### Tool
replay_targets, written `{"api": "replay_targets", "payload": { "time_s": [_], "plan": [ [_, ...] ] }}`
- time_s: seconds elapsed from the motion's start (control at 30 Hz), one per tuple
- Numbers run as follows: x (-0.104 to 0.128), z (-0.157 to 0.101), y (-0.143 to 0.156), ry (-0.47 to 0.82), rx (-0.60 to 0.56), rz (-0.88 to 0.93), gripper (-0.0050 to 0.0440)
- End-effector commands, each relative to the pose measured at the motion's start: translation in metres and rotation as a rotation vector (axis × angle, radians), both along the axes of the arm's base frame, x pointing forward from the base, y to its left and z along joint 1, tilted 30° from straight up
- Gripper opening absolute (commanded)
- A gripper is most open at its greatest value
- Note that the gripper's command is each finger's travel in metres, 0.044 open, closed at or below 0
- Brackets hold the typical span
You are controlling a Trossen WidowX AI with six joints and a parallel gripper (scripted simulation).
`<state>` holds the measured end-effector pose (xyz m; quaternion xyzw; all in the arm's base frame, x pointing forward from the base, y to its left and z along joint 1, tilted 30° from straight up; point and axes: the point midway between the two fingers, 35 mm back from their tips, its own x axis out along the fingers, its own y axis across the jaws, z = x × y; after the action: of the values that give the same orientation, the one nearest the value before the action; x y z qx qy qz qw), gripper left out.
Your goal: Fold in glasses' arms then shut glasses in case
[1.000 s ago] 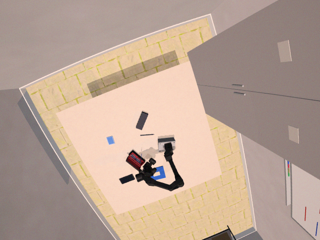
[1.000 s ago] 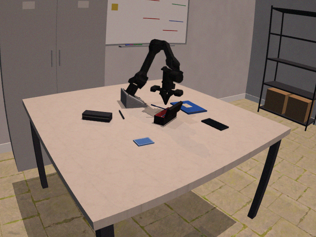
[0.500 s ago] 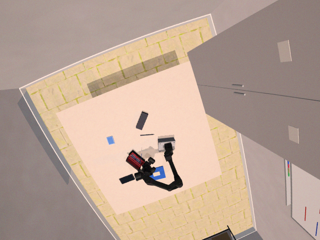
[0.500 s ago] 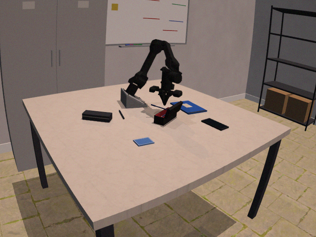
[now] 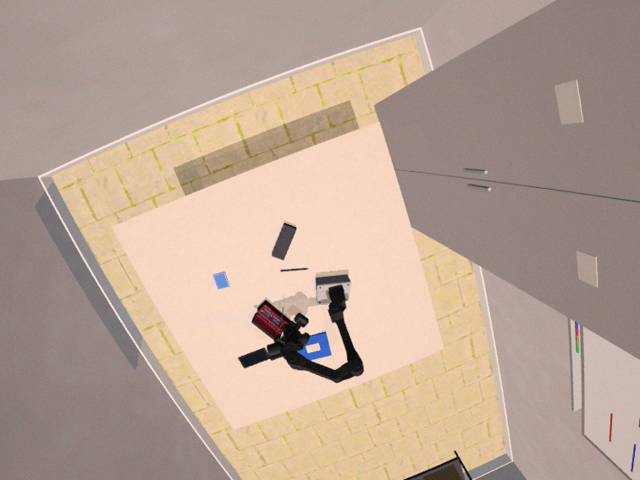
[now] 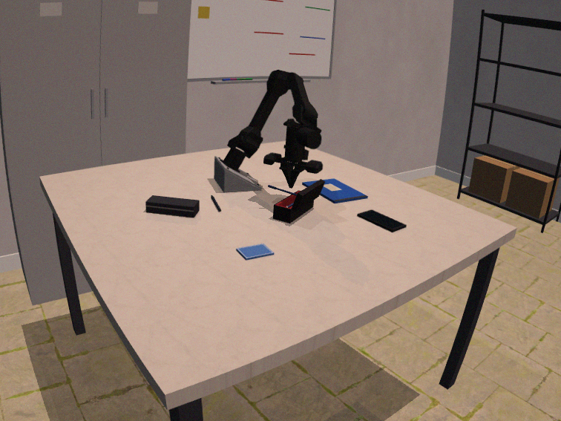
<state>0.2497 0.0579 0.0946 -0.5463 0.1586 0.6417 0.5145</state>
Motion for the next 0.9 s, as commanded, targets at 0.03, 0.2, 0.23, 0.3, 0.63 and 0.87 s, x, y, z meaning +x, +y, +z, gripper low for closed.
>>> {"api": "replay_targets", "payload": {
  "time_s": [0.03, 0.2, 0.23, 0.3, 0.63, 0.87],
  "plan": [
    [0.003, -0.001, -0.002, -0.001, 0.004, 0.000, 0.0000],
    [0.004, -0.002, -0.004, -0.001, 0.004, 0.000, 0.0000],
    [0.005, -0.002, -0.004, -0.001, 0.004, 0.000, 0.0000],
    [0.005, -0.002, -0.005, -0.001, 0.004, 0.000, 0.0000],
    [0.009, -0.005, -0.010, -0.001, 0.004, 0.000, 0.0000],
    [0.011, -0.006, -0.013, -0.001, 0.004, 0.000, 0.0000]
  ]
}}
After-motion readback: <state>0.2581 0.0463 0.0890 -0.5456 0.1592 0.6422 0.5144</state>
